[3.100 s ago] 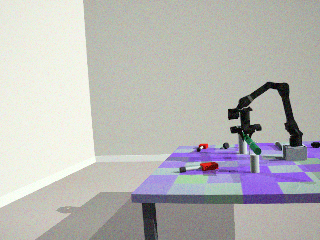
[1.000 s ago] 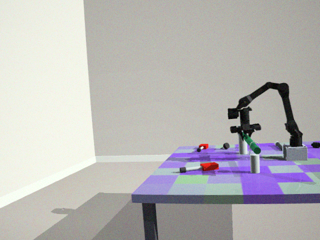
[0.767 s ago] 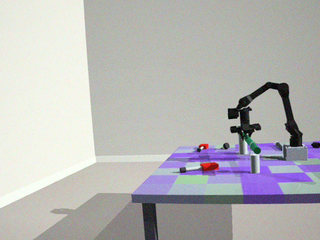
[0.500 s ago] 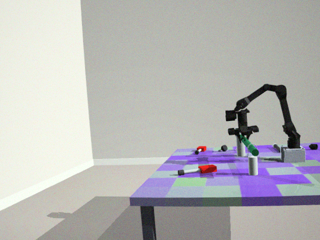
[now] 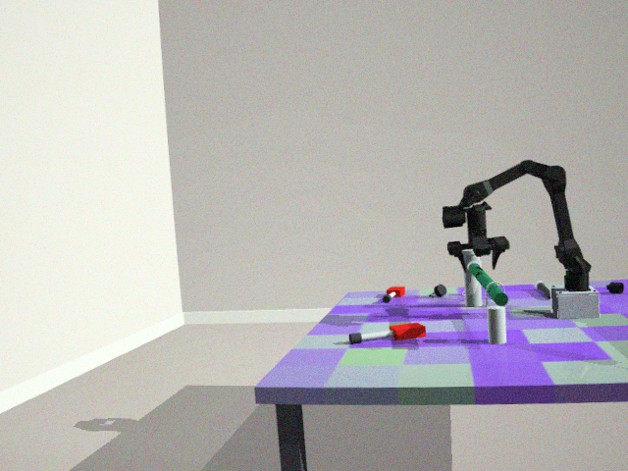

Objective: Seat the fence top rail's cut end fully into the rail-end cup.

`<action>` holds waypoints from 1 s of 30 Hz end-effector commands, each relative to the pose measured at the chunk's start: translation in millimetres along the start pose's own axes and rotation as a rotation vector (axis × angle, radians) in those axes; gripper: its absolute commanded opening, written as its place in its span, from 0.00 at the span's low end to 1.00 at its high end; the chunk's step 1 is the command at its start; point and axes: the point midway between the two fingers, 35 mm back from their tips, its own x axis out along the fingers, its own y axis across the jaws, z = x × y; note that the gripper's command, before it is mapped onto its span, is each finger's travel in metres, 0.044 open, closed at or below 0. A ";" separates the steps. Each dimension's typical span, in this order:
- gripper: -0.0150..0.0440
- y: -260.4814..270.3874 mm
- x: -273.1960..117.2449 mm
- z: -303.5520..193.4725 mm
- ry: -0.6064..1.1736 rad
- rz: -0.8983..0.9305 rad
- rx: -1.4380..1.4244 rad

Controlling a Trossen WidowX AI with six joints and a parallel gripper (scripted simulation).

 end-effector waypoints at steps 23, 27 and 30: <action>1.00 4.9 -50.0 -0.3 -0.001 0.000 0.000; 1.00 4.9 -50.0 -0.3 -0.001 0.000 0.000; 1.00 4.9 -50.0 -0.3 -0.001 0.000 0.000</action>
